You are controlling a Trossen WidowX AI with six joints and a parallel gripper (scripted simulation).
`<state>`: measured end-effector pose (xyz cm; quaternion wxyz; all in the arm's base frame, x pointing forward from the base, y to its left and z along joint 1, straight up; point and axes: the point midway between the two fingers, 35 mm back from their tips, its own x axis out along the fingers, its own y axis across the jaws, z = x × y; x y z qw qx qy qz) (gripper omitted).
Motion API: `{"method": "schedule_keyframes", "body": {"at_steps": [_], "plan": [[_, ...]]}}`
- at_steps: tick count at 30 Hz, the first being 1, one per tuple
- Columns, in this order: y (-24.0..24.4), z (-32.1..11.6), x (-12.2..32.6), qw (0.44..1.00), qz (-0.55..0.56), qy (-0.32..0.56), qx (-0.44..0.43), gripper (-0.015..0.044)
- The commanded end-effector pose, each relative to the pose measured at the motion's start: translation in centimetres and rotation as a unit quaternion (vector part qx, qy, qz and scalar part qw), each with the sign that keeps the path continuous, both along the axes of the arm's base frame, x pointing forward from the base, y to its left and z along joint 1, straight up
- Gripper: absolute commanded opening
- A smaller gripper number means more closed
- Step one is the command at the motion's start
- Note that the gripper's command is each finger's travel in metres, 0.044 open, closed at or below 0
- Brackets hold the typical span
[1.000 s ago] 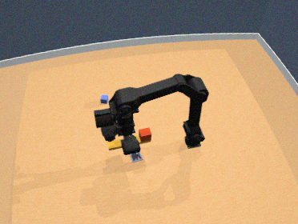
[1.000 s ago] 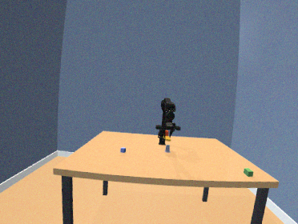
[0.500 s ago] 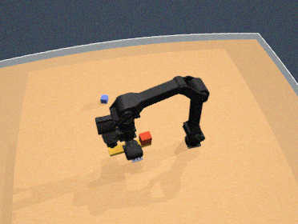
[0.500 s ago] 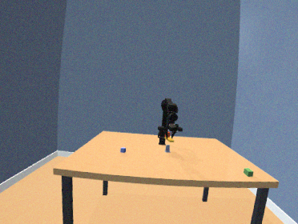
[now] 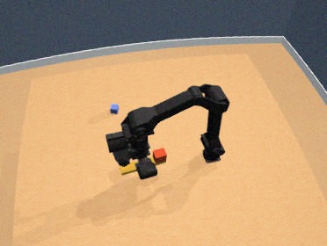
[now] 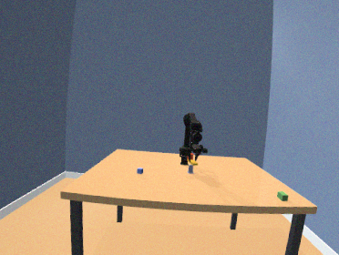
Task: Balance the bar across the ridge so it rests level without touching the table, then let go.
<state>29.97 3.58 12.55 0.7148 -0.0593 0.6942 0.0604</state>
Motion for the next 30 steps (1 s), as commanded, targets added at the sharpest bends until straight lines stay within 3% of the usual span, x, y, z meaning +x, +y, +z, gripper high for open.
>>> {"method": "schedule_keyframes", "body": {"at_steps": [1,30], "plan": [[0.02,-0.74,-0.06,1.000,0.001,0.001,0.000,0.0000],[0.03,-1.02,-0.07,1.000,0.001,0.001,0.000,0.0000]]}}
